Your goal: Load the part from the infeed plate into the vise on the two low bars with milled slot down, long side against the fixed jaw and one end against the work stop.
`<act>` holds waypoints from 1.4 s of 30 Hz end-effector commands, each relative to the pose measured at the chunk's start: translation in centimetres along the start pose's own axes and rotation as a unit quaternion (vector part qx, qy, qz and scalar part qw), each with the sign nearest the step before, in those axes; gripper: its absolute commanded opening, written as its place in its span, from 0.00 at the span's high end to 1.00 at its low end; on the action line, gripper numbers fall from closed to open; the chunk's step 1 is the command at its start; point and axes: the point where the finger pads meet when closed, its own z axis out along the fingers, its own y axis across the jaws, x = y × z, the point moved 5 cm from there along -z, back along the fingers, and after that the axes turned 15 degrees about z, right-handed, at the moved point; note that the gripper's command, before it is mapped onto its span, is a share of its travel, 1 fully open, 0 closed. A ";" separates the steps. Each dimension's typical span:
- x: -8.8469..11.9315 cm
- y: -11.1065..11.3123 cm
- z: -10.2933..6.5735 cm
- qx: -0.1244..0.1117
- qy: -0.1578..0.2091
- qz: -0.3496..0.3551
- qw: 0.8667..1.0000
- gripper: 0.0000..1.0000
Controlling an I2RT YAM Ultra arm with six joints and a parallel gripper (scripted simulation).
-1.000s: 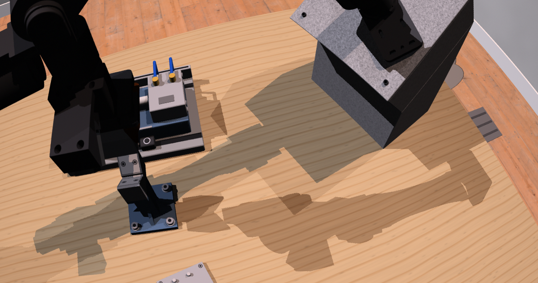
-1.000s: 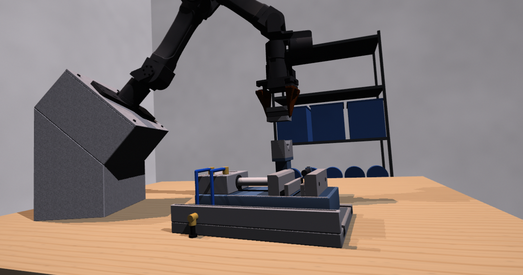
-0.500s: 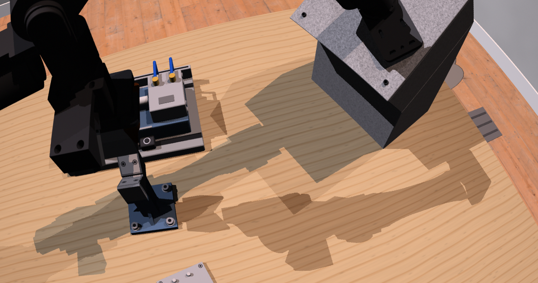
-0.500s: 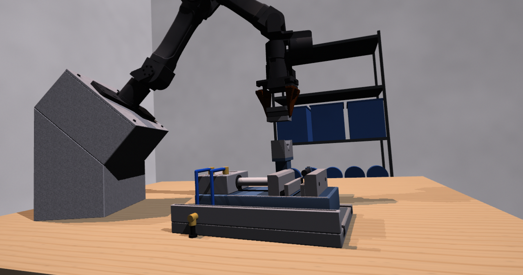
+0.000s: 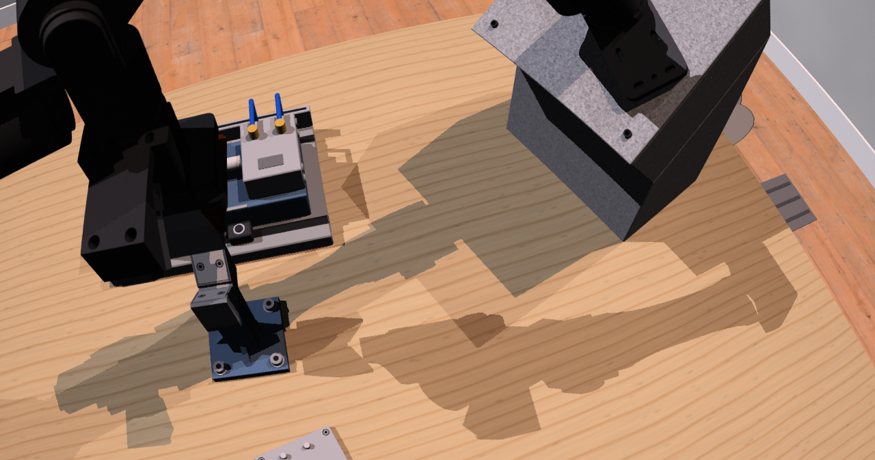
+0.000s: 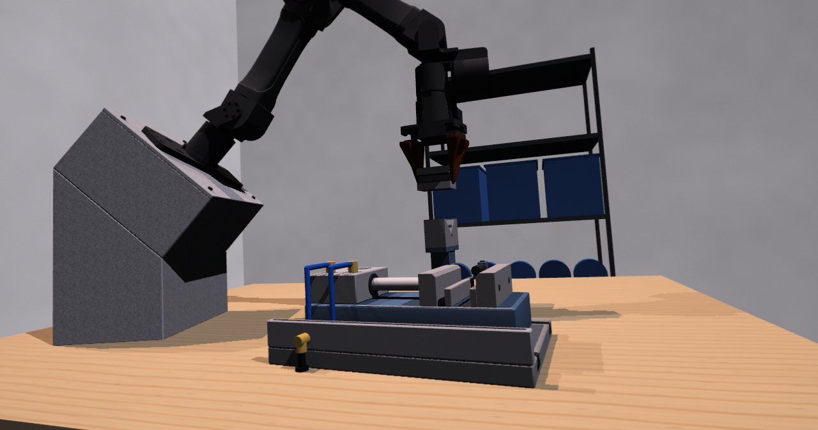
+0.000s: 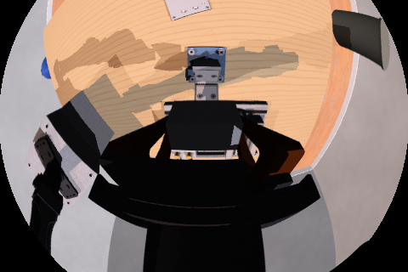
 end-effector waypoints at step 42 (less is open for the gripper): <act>0.6 -0.6 -1.3 0.005 -0.072 -0.004 0.997 1.00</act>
